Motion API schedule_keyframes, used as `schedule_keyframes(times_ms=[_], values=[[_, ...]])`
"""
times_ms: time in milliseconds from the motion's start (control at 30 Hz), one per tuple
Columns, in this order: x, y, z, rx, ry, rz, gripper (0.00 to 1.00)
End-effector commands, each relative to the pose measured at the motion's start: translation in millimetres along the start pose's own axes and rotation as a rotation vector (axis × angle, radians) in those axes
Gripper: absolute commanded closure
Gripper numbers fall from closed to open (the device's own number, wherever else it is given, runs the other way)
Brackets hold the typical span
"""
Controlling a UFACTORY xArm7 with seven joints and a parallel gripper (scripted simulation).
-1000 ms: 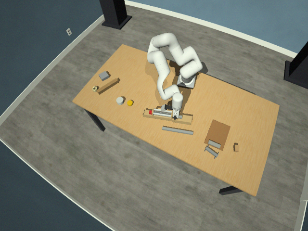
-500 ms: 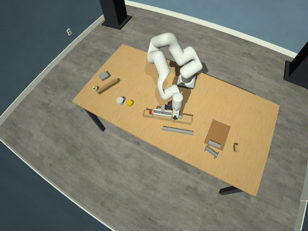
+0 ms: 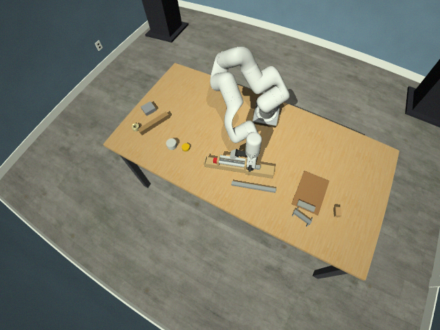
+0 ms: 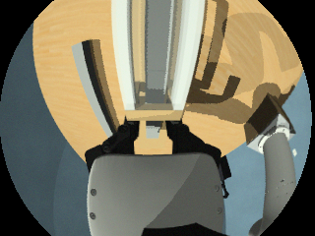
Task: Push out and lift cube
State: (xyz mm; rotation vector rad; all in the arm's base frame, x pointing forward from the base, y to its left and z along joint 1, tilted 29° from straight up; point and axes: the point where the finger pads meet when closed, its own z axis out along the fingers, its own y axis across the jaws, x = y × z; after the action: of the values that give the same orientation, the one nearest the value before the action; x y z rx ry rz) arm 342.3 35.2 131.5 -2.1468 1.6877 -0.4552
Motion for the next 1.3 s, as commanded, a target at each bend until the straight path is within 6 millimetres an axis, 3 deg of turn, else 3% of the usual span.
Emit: schedule_keyframes(times_ms=[0, 300, 467, 567, 1000, 1033, 1100, 1200, 1267], values=[[0.2, -0.7, -0.4, 0.002, 0.001, 0.000, 0.62], [0.2, -0.7, -13.7, 0.002, 0.000, 0.000, 0.62], [0.2, -0.7, -53.8, 0.002, 0.001, 0.000, 0.62], [0.2, -0.6, -68.3, 0.002, 0.001, 0.000, 0.62], [0.2, -0.6, -69.8, 0.002, 0.001, 0.000, 0.62], [-0.7, -0.7, -69.8, 0.002, 0.001, 0.000, 1.00], [-15.8, -2.0, -69.9, 0.001, 0.001, 0.000, 1.00], [-61.2, -0.7, -70.5, 0.002, 0.000, -0.001, 1.00], [-76.9, 1.6, -70.7, 0.003, -0.001, -0.002, 1.00]])
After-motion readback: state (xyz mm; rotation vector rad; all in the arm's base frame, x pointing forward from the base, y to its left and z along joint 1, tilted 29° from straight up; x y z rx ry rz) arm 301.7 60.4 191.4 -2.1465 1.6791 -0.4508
